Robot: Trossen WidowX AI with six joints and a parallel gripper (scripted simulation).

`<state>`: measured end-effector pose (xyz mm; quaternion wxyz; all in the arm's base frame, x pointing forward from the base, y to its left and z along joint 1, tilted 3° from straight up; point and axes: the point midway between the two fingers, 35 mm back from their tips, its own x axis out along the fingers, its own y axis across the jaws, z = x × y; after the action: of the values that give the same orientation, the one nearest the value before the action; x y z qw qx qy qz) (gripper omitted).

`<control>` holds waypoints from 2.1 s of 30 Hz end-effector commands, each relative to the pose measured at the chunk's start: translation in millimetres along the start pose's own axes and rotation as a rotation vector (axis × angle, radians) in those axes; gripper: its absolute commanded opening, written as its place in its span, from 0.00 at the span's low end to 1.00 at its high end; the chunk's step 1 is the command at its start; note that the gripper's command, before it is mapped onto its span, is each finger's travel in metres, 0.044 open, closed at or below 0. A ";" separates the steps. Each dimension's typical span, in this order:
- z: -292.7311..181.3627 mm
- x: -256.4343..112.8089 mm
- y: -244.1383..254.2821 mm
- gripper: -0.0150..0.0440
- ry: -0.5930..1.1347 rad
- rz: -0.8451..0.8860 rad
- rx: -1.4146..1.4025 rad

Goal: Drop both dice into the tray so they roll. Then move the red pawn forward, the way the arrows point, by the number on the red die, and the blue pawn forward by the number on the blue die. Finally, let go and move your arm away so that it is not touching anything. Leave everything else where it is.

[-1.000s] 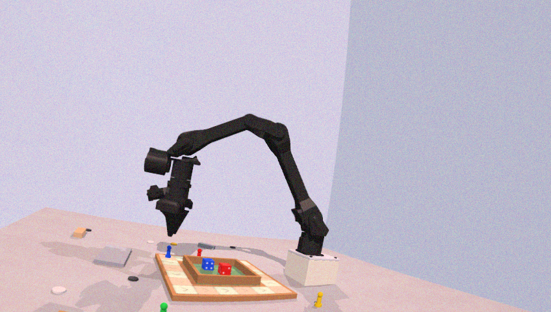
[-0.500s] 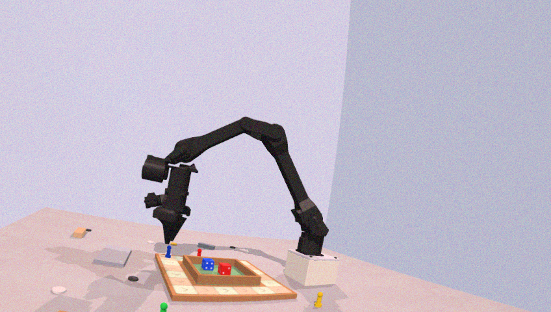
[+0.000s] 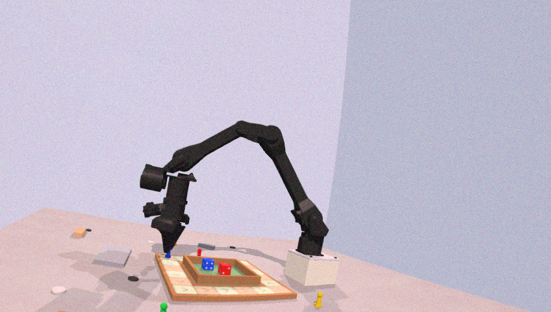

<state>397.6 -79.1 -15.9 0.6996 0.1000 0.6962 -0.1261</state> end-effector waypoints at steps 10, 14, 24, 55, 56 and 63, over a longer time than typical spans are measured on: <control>-2.0 9.0 0.2 0.35 0.007 0.004 0.004; -2.0 9.0 0.2 0.30 0.007 0.004 0.004; 2.2 -14.8 0.3 0.25 0.007 0.004 0.004; -19.7 -68.7 55.3 0.25 0.008 0.008 0.004; -22.2 -64.5 60.0 0.25 0.008 0.009 0.004; -38.0 -41.7 84.4 0.25 0.010 0.010 0.004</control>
<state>390.9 6.6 29.5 0.6975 0.1012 0.6988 -0.1225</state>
